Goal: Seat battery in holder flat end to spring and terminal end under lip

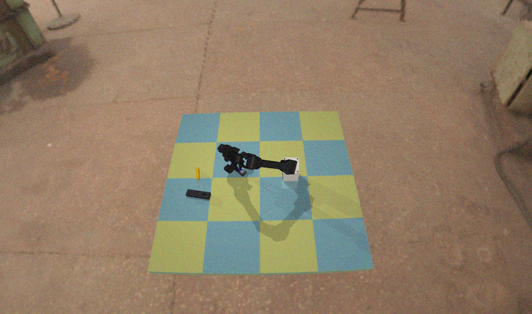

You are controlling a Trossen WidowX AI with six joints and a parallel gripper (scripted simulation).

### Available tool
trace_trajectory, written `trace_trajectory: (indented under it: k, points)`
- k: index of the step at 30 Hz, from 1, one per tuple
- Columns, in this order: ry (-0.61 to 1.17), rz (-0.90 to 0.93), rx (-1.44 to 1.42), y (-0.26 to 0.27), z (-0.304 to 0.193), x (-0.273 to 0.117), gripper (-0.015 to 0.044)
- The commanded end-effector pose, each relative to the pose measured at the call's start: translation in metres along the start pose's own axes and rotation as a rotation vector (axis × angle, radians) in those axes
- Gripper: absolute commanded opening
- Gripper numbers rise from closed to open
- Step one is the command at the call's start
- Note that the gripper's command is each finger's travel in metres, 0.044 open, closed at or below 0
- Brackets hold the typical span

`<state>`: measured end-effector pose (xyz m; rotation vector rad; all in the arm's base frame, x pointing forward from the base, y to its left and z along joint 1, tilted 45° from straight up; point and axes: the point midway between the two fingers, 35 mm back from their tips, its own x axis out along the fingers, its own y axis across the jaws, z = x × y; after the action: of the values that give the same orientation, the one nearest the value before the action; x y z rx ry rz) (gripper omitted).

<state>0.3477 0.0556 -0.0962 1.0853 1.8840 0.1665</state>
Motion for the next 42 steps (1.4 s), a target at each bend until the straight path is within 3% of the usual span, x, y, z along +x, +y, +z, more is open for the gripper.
trace_trajectory:
  k: [1,42]
  points:
    - [-0.021,-0.007,0.004,-0.001,0.0,0.0,0.0084]
    - [-0.044,0.004,0.013,0.0,-0.016,0.003,0.0084]
